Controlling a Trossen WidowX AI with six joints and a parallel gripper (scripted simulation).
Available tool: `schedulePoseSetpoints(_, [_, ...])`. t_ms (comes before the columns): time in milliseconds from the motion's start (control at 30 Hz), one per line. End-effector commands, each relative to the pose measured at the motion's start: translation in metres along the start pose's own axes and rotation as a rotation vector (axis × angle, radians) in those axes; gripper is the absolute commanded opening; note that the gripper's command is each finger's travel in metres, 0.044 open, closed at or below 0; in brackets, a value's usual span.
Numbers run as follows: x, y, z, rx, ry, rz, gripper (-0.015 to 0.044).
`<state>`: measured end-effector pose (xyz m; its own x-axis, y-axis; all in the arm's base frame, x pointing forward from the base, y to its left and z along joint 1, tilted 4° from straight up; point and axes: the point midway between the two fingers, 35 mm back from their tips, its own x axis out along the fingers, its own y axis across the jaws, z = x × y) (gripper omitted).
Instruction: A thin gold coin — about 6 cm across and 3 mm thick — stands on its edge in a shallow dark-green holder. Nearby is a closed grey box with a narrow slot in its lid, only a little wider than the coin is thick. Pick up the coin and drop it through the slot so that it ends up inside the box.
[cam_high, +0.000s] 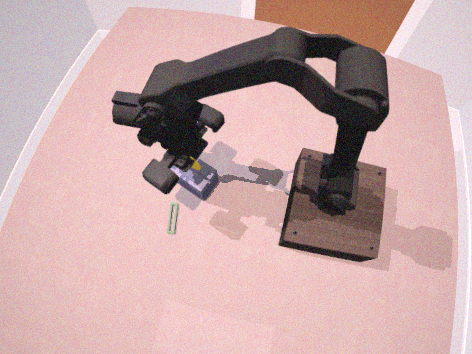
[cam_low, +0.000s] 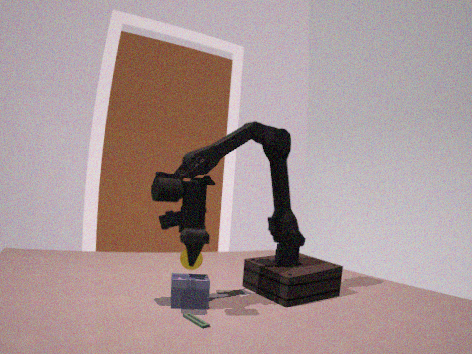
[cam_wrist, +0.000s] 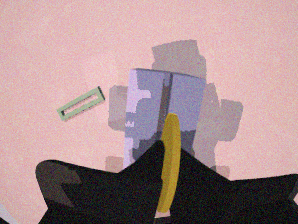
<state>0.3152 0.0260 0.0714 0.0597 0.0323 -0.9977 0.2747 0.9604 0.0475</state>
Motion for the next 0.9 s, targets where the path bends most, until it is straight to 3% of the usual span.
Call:
schedulePoseSetpoints(0, [-0.0029,0.0001,0.0013,-0.008,-0.006,0.001,0.0])
schedulePoseSetpoints(867, [0.0056,0.0005,0.0001,0.002,0.0,0.0,0.0])
